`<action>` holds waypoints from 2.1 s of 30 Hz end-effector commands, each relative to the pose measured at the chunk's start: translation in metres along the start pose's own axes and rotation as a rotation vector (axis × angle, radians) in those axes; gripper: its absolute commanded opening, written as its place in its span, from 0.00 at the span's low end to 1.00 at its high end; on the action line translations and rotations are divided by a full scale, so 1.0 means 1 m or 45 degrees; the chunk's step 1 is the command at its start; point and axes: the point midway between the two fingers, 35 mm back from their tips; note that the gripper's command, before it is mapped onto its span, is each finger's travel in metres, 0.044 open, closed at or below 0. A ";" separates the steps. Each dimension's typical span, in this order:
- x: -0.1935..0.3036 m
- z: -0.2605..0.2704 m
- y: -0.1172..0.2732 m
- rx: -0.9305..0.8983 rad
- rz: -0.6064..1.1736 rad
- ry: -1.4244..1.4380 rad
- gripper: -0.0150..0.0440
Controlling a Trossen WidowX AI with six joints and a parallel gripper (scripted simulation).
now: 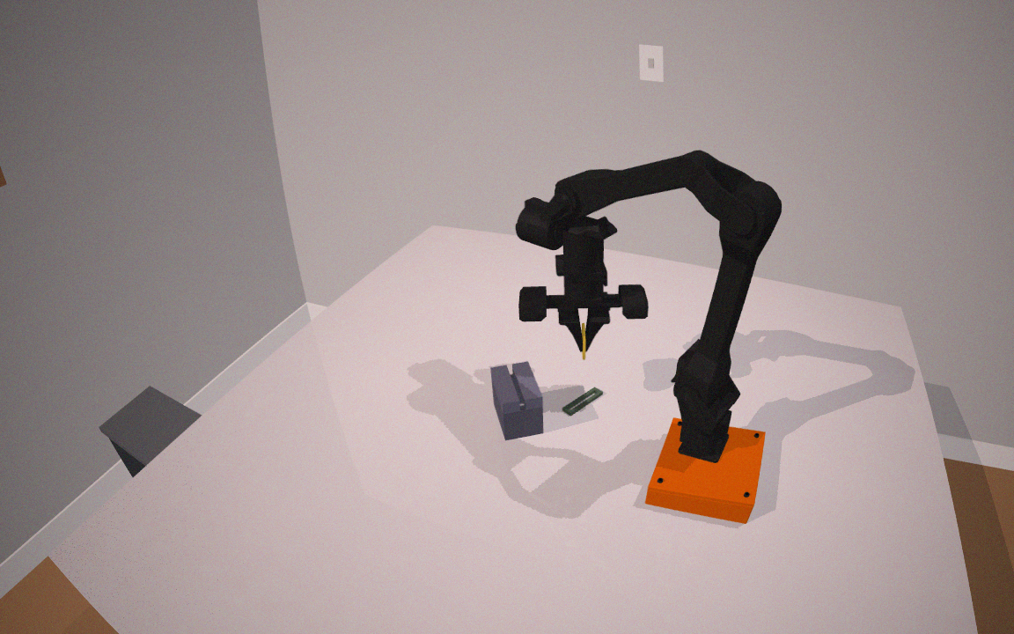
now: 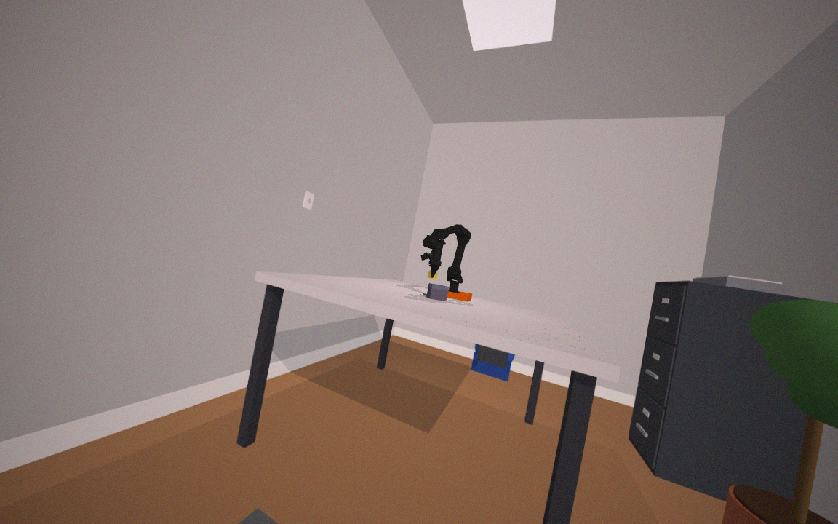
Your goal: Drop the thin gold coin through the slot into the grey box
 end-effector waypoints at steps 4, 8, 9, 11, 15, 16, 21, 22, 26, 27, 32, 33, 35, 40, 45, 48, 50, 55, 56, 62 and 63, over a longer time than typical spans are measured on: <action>0.000 0.003 0.002 -0.010 0.002 0.307 0.25; 0.000 0.003 0.002 -0.010 0.001 0.336 0.25; 0.000 0.003 0.002 -0.010 0.001 0.336 0.25; 0.000 0.003 0.002 -0.010 0.001 0.336 0.25; 0.003 0.011 0.003 -0.010 0.002 0.336 0.25; 0.004 0.013 0.003 -0.010 0.002 0.337 0.25; 0.009 0.023 0.004 -0.011 0.003 0.338 0.25; 0.010 0.025 0.004 -0.011 0.004 0.340 0.25; 0.015 0.032 0.004 -0.011 0.008 0.346 0.25; 0.016 0.034 0.004 -0.010 0.008 0.347 0.25; 0.022 0.043 0.004 -0.011 0.010 0.351 0.25; 0.023 0.045 0.004 -0.011 0.010 0.350 0.25; 0.026 0.050 0.005 -0.011 0.010 0.349 0.25; 0.033 0.060 0.005 -0.013 0.009 0.346 0.25; 0.040 0.070 0.005 -0.015 0.009 0.343 0.25; 0.045 0.076 0.005 -0.016 0.008 0.341 0.25; 0.048 0.080 0.004 -0.017 0.008 0.340 0.25; 0.057 0.090 0.004 -0.019 0.008 0.337 0.25; 0.059 0.091 0.004 -0.019 0.008 0.336 0.25; 0.057 0.086 0.002 -0.010 0.018 0.341 0.25; 0.057 0.086 0.002 -0.010 0.018 0.341 0.25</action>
Point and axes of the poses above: the point midway between the two fingers, 35 mm back from their tips, its own y axis back along the fingers, its own z axis across the jaws, x = y × z, and after that the axes turned 13 degrees about -y, right-handed
